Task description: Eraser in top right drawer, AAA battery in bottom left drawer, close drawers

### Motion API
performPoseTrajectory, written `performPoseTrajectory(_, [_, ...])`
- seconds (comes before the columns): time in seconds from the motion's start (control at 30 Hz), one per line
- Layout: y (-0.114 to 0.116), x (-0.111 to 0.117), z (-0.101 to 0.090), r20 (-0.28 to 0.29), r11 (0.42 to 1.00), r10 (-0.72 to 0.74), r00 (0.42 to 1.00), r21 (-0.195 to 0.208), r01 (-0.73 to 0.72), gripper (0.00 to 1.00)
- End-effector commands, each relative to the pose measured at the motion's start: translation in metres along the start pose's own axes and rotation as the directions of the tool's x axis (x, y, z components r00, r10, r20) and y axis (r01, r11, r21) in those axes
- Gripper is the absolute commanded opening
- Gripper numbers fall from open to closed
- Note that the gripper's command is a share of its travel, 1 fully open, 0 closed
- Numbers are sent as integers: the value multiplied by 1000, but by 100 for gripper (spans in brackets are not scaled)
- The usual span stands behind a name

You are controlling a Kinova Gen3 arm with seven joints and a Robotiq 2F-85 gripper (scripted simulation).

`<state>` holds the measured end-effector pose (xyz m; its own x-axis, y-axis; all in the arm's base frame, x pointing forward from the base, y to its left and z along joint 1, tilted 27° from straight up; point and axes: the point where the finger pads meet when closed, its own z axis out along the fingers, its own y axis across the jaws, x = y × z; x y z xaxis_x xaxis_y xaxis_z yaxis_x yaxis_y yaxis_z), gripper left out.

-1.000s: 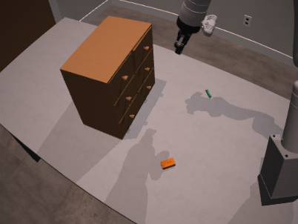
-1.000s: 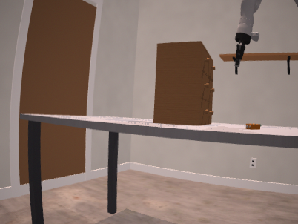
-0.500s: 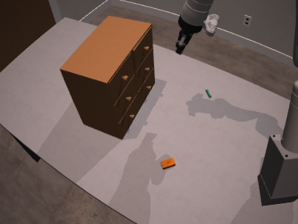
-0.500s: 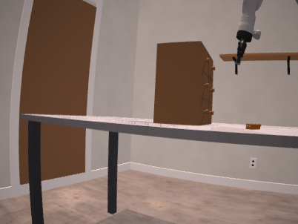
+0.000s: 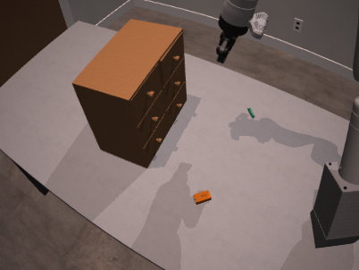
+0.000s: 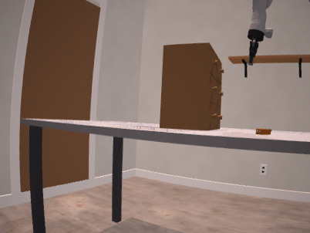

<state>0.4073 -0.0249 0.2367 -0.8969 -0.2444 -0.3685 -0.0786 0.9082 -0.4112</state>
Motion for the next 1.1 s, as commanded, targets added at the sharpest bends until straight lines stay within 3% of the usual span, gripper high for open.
performPoseTrajectory(0.0, [4, -2, -8, -2, 1000, -9, 1000, -5, 9, 0])
performPoseTrajectory(1.07, [4, 39, -89, -185, 1000, -8, 983, -6, 7, 0])
